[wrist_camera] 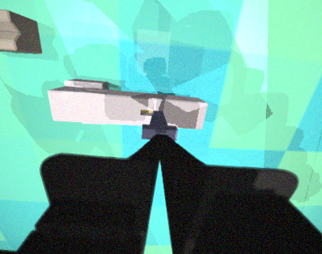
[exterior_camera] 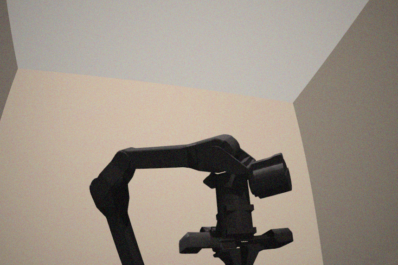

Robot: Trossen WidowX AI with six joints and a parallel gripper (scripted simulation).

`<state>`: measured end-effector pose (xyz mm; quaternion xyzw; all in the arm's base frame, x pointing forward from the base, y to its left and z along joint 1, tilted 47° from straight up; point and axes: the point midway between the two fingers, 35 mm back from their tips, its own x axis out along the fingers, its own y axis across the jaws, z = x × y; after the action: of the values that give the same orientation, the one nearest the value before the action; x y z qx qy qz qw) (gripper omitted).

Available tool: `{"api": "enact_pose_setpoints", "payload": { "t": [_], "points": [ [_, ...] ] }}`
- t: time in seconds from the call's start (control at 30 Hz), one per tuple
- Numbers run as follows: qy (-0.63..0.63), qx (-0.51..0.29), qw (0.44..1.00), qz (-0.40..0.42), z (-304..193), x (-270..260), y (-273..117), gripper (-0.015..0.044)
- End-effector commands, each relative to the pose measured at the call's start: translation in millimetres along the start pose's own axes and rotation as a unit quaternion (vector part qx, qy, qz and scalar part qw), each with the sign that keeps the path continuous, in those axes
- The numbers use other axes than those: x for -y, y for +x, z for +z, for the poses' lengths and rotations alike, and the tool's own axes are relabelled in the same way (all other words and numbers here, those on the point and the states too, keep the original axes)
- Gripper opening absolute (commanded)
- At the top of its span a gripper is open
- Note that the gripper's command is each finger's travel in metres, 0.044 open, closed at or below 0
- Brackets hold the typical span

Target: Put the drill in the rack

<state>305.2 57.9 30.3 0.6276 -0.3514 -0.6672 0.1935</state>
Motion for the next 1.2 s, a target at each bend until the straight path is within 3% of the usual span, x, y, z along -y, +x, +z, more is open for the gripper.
{"api": "enact_pose_setpoints", "payload": {
  "t": [0.0, 1.17],
  "points": [
    [-0.005, -0.001, 1.000, 0.004, 1.6, -0.3, 6.8, 0.0000],
    [-0.006, -0.001, 1.000, 0.004, 1.3, -1.9, 19.4, 0.0000]
  ]
}}
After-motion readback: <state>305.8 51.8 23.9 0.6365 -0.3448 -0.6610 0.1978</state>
